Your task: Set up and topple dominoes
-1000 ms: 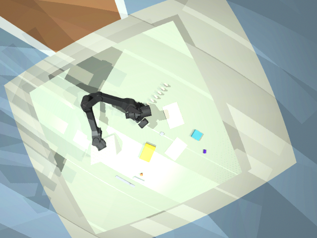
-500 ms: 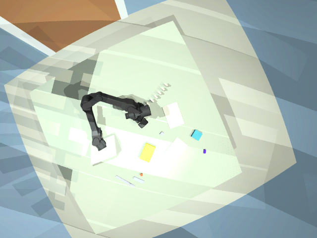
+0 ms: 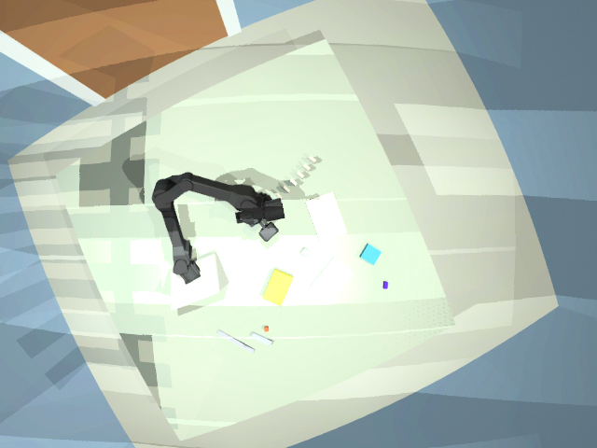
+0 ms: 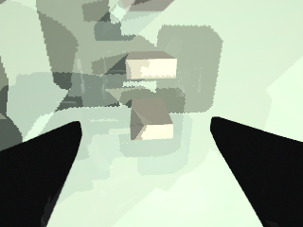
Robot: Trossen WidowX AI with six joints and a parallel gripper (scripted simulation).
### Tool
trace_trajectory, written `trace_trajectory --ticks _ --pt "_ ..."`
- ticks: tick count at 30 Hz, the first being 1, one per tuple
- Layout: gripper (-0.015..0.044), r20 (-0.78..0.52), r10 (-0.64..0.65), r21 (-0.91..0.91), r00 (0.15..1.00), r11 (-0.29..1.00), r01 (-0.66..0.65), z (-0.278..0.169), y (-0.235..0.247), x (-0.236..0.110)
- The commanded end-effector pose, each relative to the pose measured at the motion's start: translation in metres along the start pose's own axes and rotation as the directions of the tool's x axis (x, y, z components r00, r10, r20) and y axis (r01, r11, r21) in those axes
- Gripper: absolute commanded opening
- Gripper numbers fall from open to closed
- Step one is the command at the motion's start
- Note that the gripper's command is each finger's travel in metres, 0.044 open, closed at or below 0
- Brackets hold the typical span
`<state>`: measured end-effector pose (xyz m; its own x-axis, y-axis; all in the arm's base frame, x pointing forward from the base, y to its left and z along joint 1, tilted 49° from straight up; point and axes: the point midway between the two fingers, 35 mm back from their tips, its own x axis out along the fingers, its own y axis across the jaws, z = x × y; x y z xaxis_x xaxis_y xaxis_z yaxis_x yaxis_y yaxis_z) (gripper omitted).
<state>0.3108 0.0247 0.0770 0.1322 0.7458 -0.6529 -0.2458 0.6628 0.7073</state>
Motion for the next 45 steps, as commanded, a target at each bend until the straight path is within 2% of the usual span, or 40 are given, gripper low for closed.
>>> trace_trajectory --ticks 1,4,7,14,16,18,22,26,31,33,45 --pt "0.044 0.02 -0.024 0.009 1.0 1.0 0.024 0.006 -0.007 -0.049" --pt "0.044 0.024 -0.024 0.023 0.999 0.999 0.024 0.002 -0.006 -0.097" --pt "0.044 0.029 -0.019 0.029 0.999 0.999 0.018 -0.002 -0.002 -0.122" --pt "0.044 0.029 -0.018 0.03 0.999 0.999 0.018 -0.002 -0.002 -0.123" --pt "0.0387 0.028 -0.018 0.088 0.999 0.996 0.016 -0.003 -0.002 -0.121" --pt "0.0335 0.026 -0.017 0.249 1.0 0.968 0.01 -0.007 -0.002 -0.114" --pt "0.023 0.022 -0.015 0.577 1.0 0.817 -0.001 -0.014 -0.003 -0.099" --pt "0.0125 0.018 -0.012 0.83 1.0 0.558 -0.008 -0.023 -0.003 -0.084" --pt "0.0 0.013 -0.009 0.991 1.0 0.136 -0.012 -0.035 -0.003 -0.065" --pt "0.0 0.012 -0.008 1.0 1.0 0.02 -0.011 -0.039 -0.003 -0.06" --pt "0.0 0.011 -0.008 1.0 1.0 0.005 -0.011 -0.039 -0.003 -0.06"
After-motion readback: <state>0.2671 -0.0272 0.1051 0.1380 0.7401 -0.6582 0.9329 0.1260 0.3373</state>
